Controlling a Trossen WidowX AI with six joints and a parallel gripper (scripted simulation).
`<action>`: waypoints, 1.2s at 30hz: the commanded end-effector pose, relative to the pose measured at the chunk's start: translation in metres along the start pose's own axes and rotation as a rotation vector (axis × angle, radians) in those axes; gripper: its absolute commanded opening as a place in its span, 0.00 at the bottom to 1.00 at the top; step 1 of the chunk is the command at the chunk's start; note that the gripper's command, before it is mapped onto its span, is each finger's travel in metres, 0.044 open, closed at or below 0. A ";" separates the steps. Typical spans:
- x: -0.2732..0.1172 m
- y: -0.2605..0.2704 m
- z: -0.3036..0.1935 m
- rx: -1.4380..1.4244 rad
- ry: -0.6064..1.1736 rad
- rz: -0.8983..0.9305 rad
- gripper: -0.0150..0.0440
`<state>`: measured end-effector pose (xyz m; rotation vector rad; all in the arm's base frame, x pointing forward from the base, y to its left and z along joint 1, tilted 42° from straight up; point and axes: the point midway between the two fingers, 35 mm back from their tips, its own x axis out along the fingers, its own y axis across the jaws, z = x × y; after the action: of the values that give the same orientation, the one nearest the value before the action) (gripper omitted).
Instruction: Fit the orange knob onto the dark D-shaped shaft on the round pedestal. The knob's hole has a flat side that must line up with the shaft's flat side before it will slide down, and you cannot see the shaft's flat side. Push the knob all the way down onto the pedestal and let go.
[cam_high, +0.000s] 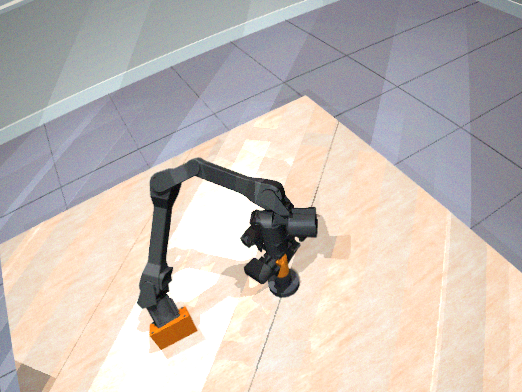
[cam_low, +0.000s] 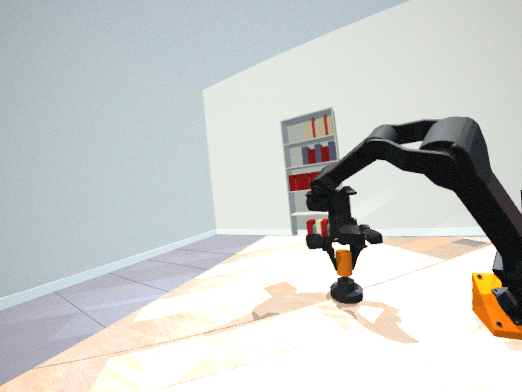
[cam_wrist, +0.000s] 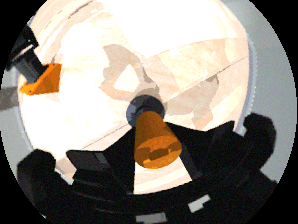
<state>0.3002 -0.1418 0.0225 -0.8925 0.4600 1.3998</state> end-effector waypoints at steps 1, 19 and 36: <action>0.000 0.001 -0.002 -0.003 0.002 -0.004 0.25; 0.000 0.002 -0.002 -0.003 0.002 -0.004 0.25; -0.001 0.001 -0.002 -0.213 0.002 -0.004 0.25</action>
<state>0.3002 -0.1428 0.0220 -1.0556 0.3172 1.4649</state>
